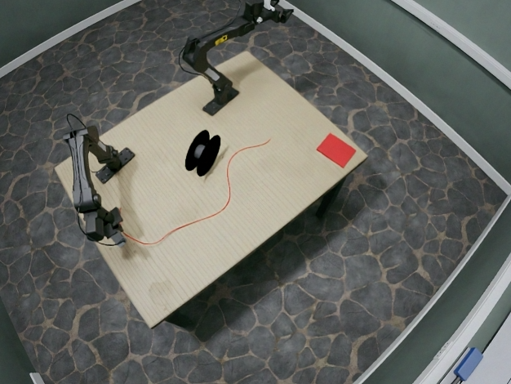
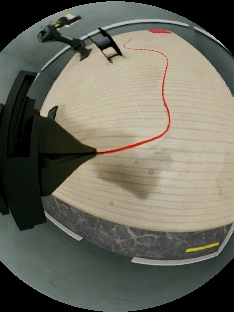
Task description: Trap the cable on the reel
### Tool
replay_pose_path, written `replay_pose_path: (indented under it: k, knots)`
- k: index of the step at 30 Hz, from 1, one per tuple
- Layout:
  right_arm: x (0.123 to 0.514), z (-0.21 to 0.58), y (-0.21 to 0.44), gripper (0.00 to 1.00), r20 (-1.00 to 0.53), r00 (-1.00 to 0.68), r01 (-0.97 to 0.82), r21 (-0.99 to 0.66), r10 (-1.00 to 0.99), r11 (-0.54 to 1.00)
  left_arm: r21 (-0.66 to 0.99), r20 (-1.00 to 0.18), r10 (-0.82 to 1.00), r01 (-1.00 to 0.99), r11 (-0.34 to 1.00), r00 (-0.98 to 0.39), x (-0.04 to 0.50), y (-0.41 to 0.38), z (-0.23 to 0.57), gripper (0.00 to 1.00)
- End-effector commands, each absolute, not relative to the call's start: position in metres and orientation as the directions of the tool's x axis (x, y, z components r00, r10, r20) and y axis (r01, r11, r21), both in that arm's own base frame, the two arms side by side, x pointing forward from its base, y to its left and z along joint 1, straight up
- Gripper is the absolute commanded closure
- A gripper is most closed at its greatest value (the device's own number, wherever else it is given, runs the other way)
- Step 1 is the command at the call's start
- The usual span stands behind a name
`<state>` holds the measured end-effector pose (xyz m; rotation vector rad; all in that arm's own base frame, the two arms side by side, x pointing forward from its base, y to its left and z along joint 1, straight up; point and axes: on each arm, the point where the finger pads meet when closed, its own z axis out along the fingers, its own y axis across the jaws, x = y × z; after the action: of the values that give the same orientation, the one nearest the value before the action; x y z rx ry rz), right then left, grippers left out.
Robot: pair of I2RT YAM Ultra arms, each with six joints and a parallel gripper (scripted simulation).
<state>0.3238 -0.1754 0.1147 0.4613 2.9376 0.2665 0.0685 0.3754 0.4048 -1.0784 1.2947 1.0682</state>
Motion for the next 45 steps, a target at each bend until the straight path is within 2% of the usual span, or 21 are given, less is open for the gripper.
replay_pose_path:
  k: [1, 6, 13, 17, 19, 32, 45]
  knots:
    - [0.329, 0.145, -0.169, 1.0, -0.157, -0.88, 0.396, 0.28, 0.449, 0.874, 0.007, -0.999, -0.029, -0.984, 0.179, -0.013, 0.069, 0.381, 0.394, 0.0]
    - [0.322, 0.145, -0.164, 1.0, -0.125, -0.805, 0.508, 0.357, 0.579, 0.784, 0.007, -0.999, -0.029, -0.984, 0.179, -0.013, 0.069, 0.381, 0.394, 0.0]
    - [0.33, 0.192, -0.169, 1.0, -0.15, -0.632, 0.627, 0.478, 0.76, 0.615, 0.007, -0.999, -0.029, -0.984, 0.179, -0.013, 0.069, 0.381, 0.394, 0.0]
    - [0.325, 0.197, -0.165, 1.0, -0.09, -0.531, 0.692, 0.529, 0.843, 0.492, 0.007, -0.999, -0.029, -0.984, 0.179, -0.013, 0.069, 0.381, 0.394, 0.0]
    - [0.325, 0.197, -0.165, 1.0, -0.09, -0.531, 0.692, 0.529, 0.843, 0.492, 0.007, -0.999, -0.029, -0.984, 0.179, -0.013, 0.069, 0.381, 0.394, 0.0]
    - [0.328, 0.225, -0.172, 1.0, -0.02, -0.284, 0.737, 0.634, 0.958, 0.232, 0.007, -0.999, -0.029, -0.984, 0.179, -0.013, 0.069, 0.381, 0.394, 0.0]
    - [0.325, 0.227, -0.175, 1.0, -0.005, -0.227, 0.736, 0.655, 0.974, 0.175, 0.007, -0.999, -0.029, -0.984, 0.179, -0.013, 0.069, 0.381, 0.394, 0.0]
